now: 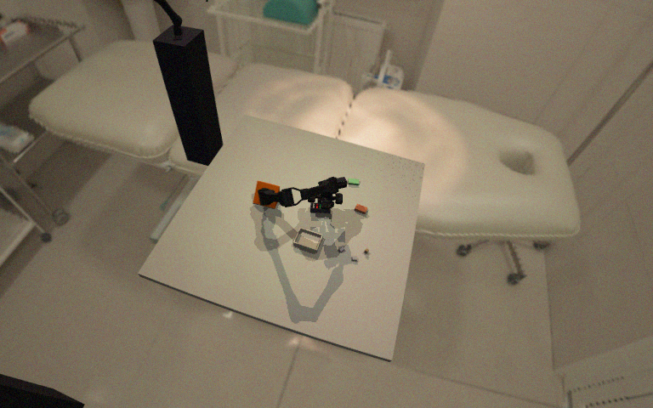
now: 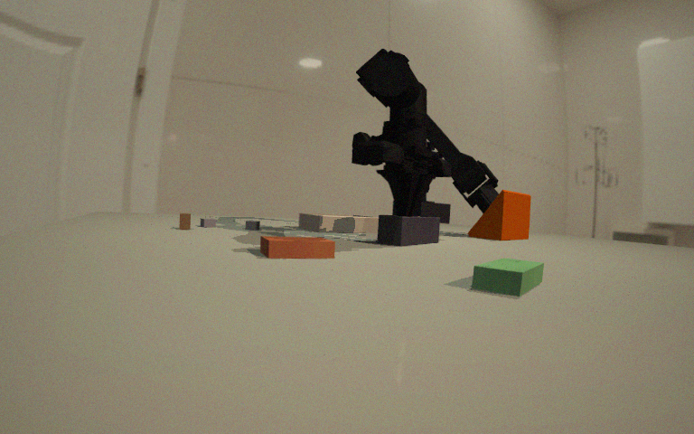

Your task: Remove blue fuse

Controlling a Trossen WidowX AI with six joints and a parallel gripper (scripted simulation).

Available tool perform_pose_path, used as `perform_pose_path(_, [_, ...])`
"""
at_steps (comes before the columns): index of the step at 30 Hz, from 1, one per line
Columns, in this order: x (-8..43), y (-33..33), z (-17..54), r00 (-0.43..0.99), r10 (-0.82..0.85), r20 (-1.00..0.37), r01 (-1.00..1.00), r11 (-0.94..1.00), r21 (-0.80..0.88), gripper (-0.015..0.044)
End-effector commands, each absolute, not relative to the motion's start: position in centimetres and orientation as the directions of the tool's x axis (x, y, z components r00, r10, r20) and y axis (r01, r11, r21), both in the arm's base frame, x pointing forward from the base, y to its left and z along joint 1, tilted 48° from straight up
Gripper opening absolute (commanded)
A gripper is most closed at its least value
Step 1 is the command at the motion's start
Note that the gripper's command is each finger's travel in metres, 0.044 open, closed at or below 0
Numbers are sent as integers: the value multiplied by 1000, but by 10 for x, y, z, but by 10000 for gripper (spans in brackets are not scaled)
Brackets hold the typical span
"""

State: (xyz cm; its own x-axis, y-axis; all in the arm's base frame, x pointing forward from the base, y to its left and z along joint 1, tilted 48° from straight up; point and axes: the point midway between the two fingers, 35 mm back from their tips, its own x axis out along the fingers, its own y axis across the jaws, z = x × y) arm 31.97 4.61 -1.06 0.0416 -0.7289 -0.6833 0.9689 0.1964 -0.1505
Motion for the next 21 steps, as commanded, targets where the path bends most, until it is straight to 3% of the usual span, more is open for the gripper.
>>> perform_pose_path(1, [320,46,-10,42,-729,-684,969,196,-150,0])
perform_pose_path(21, [320,54,-4,42,-729,-683,969,198,-151,0])
